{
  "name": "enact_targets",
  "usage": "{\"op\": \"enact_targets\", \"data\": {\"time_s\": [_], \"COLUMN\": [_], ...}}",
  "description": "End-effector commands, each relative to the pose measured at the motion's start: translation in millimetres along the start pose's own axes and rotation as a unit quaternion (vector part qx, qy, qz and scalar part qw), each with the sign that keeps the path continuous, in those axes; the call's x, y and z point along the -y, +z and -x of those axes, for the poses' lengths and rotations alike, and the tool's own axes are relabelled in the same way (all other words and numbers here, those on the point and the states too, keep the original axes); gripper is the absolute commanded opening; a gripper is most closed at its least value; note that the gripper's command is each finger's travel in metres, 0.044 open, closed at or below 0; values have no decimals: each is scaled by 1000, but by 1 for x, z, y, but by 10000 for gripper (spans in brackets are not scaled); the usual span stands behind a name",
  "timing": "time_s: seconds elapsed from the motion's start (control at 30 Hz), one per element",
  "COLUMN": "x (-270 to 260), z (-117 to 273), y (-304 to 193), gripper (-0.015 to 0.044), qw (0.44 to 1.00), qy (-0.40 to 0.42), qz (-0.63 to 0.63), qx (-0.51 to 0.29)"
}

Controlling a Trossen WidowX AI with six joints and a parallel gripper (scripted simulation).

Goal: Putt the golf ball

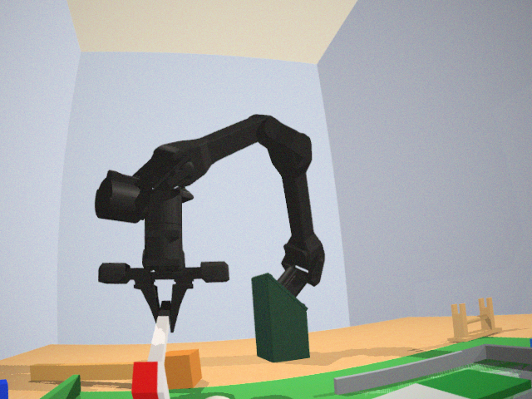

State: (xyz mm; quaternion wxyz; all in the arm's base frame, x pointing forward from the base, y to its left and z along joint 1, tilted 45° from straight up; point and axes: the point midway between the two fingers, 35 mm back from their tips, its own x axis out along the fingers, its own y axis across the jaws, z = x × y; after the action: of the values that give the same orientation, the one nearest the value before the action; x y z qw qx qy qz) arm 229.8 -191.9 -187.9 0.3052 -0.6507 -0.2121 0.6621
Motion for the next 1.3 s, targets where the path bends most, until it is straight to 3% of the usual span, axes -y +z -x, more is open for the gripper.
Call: {"op": "enact_targets", "data": {"time_s": [0.0,1.03,1.27], "x": [1,-29,4], "z": [-6,-14,-13], "y": [0,0,-5], "gripper": [0,0,0], "qw": [1000,1000,1000], "qy": [-3,-2,-3], "qz": [-2,-2,-3], "qx": [-3,-3,-2]}}
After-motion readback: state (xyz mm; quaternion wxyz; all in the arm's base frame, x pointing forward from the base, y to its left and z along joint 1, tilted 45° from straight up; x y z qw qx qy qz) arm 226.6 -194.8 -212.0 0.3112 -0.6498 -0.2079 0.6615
